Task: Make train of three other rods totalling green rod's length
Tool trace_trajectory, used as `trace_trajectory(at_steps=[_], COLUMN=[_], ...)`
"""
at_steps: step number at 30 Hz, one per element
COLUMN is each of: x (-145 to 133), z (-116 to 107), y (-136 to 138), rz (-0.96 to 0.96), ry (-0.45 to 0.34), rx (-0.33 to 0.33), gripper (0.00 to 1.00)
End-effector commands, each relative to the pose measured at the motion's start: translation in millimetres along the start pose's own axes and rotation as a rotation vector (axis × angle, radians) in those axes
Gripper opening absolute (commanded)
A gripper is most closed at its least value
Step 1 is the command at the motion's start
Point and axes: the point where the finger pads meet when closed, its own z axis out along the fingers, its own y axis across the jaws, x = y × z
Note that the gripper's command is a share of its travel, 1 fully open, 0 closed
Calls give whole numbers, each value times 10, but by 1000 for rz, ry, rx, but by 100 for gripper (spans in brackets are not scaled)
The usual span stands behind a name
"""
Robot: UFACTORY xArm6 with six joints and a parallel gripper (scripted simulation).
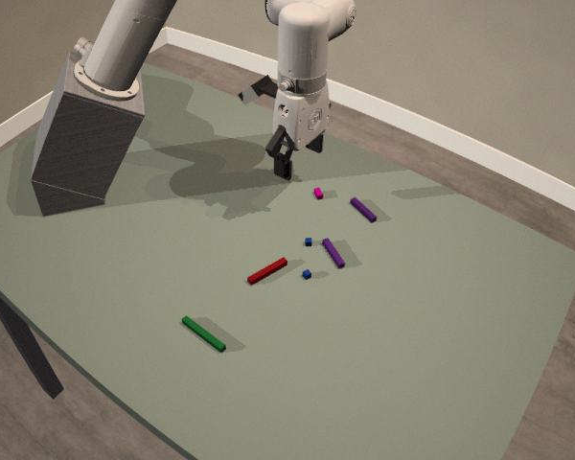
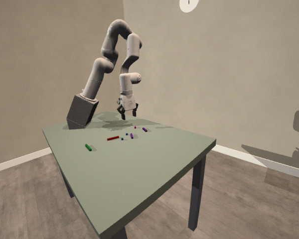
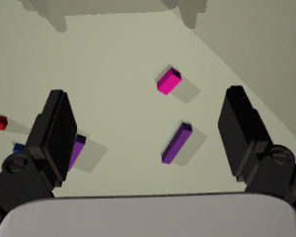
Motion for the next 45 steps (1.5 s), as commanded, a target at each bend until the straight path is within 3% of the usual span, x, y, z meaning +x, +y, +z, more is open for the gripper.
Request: trace_trajectory(at_steps=[1, 16, 45], x=[-6, -13, -227], z=[-3, -1, 30], y=[2, -8, -361], rz=[0, 23, 755], ry=[-1, -2, -6], rx=[0, 0, 0], gripper=[100, 100, 100])
